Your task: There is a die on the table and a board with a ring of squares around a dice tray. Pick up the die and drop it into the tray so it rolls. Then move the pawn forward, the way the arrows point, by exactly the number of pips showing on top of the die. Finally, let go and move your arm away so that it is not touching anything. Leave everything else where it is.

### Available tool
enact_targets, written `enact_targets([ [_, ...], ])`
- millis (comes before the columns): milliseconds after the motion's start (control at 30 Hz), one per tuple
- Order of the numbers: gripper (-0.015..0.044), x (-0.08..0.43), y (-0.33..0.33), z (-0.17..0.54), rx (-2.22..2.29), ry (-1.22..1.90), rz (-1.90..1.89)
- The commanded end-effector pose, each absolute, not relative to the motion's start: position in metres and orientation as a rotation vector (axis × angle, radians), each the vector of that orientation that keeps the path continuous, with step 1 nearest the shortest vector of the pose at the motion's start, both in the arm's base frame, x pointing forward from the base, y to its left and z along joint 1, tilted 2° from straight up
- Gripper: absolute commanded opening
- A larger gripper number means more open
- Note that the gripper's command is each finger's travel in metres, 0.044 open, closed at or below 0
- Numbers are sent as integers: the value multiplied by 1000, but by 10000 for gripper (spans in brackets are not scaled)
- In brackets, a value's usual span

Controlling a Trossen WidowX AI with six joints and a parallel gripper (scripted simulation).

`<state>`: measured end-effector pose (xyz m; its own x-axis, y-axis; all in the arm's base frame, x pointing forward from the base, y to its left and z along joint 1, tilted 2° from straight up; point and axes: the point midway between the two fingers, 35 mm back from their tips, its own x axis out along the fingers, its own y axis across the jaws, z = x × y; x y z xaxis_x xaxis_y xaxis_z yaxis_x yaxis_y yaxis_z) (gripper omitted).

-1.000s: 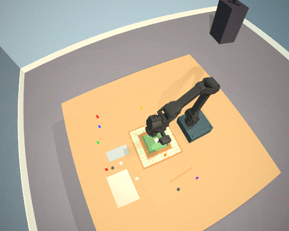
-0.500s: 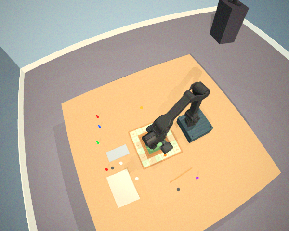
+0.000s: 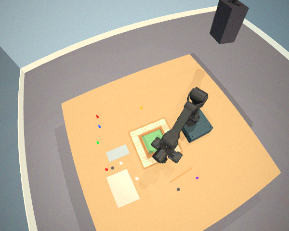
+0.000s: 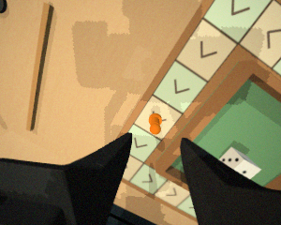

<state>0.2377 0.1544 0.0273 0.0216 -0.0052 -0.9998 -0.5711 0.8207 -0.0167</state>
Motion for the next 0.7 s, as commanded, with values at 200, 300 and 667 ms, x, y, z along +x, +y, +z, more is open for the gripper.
enact_targets([
  [200, 200, 235, 153, 12, -493, 1511, 469],
  [300, 200, 235, 153, 8, -493, 1511, 469],
  [667, 200, 235, 153, -10, -493, 1511, 469],
])
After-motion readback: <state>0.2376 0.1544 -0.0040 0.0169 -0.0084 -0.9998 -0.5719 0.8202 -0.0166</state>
